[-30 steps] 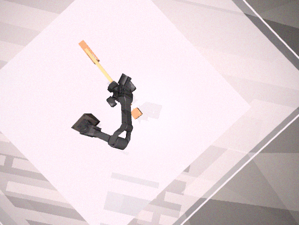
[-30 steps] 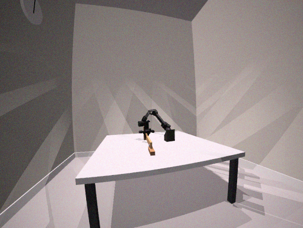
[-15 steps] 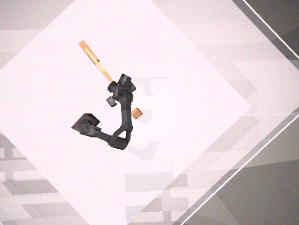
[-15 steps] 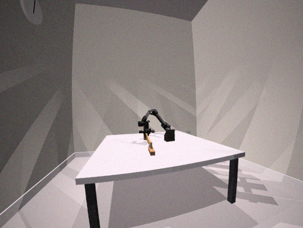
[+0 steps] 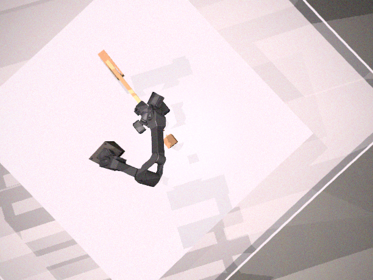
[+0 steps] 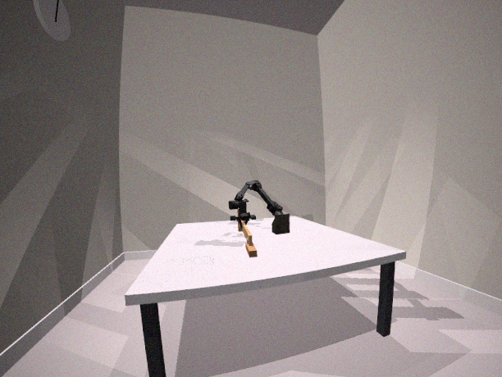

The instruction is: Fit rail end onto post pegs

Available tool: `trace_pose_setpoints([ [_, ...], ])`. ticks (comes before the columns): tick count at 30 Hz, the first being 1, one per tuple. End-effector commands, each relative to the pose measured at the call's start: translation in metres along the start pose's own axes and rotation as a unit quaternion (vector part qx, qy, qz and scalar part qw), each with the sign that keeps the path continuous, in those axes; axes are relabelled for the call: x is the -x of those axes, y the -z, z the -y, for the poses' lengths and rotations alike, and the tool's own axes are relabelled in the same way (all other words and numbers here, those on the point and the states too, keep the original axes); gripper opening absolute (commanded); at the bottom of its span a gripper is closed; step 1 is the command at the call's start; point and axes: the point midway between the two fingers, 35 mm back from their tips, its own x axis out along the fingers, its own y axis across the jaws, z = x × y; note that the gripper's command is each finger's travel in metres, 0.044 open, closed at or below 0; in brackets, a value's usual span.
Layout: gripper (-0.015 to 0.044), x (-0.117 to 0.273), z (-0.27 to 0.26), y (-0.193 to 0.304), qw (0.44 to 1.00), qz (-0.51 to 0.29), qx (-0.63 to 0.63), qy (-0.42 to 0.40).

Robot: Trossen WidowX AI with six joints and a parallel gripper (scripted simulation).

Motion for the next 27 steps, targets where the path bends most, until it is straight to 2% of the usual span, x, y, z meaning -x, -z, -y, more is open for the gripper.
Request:
trace_pose_setpoints([
  [1,0.0000,0.0013,0.0005,0.0009,1.000,0.002,0.001,0.003],
  [27,0.0000,0.0028,0.0010,0.0089,1.000,0.001,0.001,0.002],
])
